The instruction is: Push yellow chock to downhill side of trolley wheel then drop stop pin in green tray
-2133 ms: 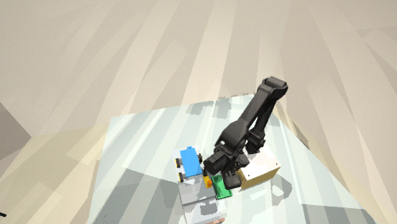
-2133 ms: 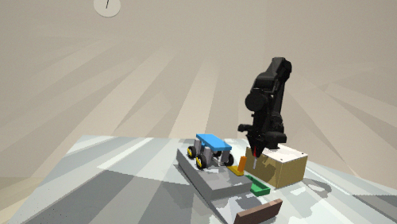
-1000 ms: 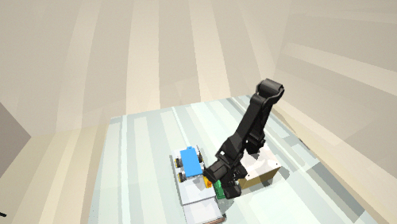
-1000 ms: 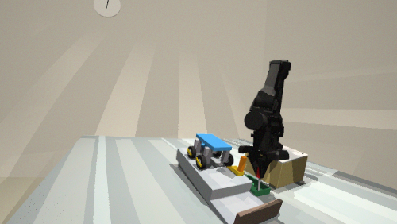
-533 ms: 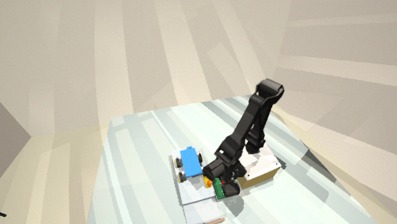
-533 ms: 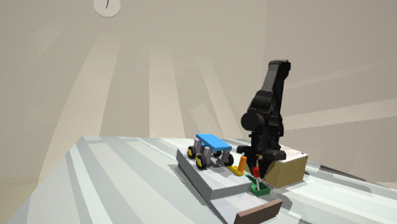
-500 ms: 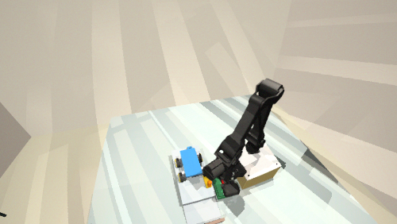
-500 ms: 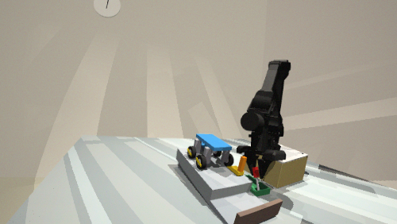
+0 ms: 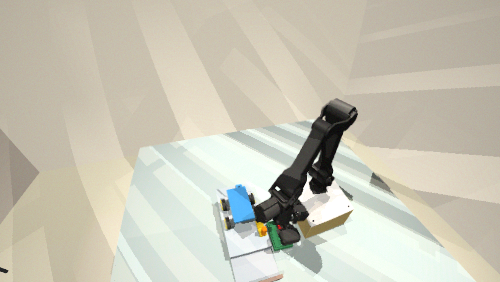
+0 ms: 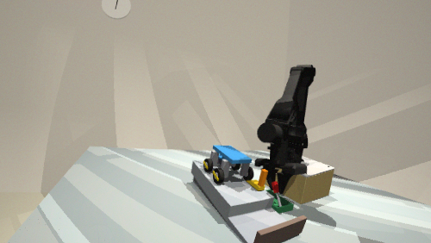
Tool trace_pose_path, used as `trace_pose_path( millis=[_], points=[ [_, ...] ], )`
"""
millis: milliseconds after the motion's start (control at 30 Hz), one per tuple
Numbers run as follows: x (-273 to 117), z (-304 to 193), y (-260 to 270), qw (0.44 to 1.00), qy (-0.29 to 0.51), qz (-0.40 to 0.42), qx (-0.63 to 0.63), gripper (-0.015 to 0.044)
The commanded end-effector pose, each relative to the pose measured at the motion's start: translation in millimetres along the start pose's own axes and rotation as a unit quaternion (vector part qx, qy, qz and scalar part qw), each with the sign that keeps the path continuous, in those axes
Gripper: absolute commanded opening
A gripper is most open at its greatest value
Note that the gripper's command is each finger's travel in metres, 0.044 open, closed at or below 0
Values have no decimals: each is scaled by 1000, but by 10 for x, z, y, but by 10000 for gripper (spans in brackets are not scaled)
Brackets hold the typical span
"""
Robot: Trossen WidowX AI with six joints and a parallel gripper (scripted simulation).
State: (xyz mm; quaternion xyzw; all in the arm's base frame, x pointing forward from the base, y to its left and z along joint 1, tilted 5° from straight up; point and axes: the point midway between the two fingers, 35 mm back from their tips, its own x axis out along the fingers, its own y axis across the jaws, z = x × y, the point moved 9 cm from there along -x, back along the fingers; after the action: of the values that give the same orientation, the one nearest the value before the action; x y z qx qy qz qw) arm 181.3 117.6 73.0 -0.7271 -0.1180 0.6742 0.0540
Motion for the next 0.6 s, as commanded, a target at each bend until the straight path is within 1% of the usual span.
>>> trace_pose_path(
  millis=[0,567],
  points=[
    [15,1,30,1000,-1,-2,-2,190],
    [60,-4,144,1000,-1,-1,-2,190]
  ],
)
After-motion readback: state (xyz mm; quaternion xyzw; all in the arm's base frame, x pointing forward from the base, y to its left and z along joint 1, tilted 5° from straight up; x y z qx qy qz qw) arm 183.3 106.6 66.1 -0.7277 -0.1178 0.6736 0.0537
